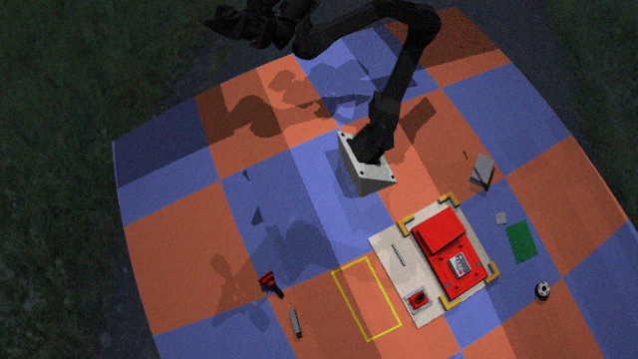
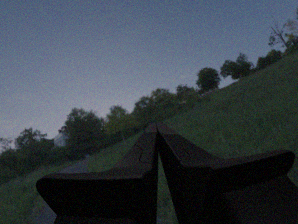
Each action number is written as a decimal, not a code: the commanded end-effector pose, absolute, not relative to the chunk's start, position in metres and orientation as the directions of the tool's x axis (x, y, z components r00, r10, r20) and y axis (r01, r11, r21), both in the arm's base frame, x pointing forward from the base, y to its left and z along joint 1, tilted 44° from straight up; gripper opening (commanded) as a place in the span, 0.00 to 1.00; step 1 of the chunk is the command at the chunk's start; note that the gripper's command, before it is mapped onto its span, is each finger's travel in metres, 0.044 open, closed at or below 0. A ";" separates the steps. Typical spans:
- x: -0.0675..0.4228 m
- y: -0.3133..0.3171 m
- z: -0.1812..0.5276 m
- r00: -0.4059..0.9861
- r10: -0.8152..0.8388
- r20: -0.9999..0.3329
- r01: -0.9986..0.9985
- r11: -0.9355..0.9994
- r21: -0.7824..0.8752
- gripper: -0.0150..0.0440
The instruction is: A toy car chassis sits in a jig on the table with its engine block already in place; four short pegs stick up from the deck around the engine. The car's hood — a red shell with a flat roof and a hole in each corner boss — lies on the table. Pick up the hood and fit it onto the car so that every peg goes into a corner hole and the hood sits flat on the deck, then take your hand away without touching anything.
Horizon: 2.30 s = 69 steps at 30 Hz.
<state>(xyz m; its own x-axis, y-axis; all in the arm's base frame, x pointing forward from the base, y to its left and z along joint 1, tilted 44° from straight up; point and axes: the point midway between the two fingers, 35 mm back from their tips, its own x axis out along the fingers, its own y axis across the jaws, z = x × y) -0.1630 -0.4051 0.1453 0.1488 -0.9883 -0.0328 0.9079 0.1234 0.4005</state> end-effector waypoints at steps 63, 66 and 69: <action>0.244 -0.003 0.121 0.048 0.685 -0.727 0.993 0.046 0.109 1.00; 0.244 -0.003 0.120 0.048 0.685 -0.727 0.993 0.046 0.109 1.00; 0.244 -0.002 0.119 0.048 0.685 -0.727 0.993 0.046 0.109 1.00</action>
